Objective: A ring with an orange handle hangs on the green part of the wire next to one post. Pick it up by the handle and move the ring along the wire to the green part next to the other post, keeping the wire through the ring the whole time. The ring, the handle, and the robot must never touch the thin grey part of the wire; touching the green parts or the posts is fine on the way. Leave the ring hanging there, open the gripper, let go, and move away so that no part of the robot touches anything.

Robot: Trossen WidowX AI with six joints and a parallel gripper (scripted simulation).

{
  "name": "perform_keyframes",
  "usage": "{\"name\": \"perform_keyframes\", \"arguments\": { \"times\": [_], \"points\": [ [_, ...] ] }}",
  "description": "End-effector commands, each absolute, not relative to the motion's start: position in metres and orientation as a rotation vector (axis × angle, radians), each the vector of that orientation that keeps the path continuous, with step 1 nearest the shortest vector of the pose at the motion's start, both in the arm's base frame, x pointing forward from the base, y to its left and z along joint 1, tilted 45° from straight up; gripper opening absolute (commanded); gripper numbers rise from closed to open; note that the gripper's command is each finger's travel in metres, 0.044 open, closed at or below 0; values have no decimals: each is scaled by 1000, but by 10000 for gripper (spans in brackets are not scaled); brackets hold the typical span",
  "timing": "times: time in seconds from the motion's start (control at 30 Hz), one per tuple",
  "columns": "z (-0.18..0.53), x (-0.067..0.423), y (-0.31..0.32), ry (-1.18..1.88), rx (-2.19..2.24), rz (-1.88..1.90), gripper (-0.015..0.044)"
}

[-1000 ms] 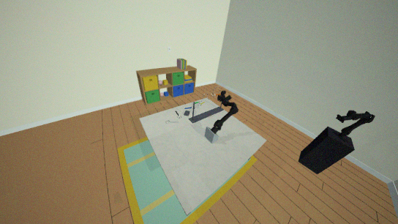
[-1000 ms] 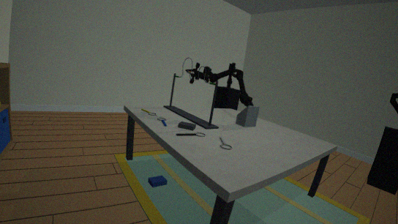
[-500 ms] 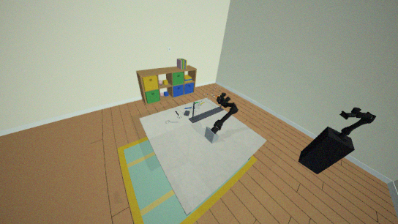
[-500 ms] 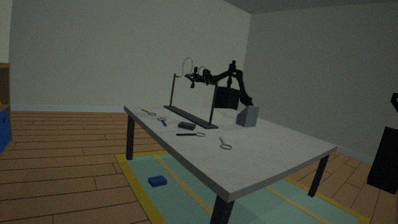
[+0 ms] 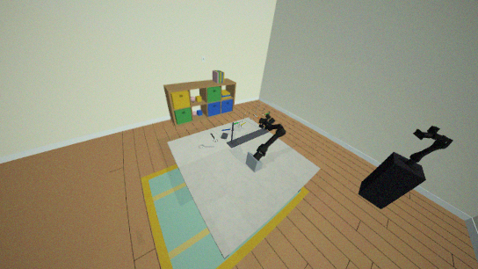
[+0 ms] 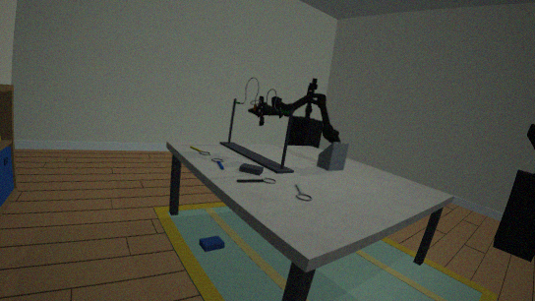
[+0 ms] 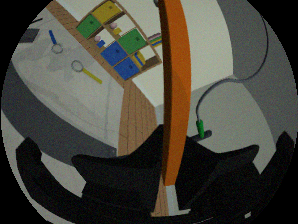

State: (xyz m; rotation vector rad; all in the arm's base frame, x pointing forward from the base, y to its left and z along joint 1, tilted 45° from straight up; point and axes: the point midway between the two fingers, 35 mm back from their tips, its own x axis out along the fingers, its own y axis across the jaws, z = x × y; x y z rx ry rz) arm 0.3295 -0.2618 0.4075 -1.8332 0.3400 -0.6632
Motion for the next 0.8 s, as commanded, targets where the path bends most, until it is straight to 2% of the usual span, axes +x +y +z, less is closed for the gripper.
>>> {"name": "perform_keyframes", "arguments": {
  "times": [0.0,0.77],
  "points": [
    [389,329,-267,366,-1726,-643,-150],
    [303,331,-259,443,-1172,-532,-150]
  ]
}}
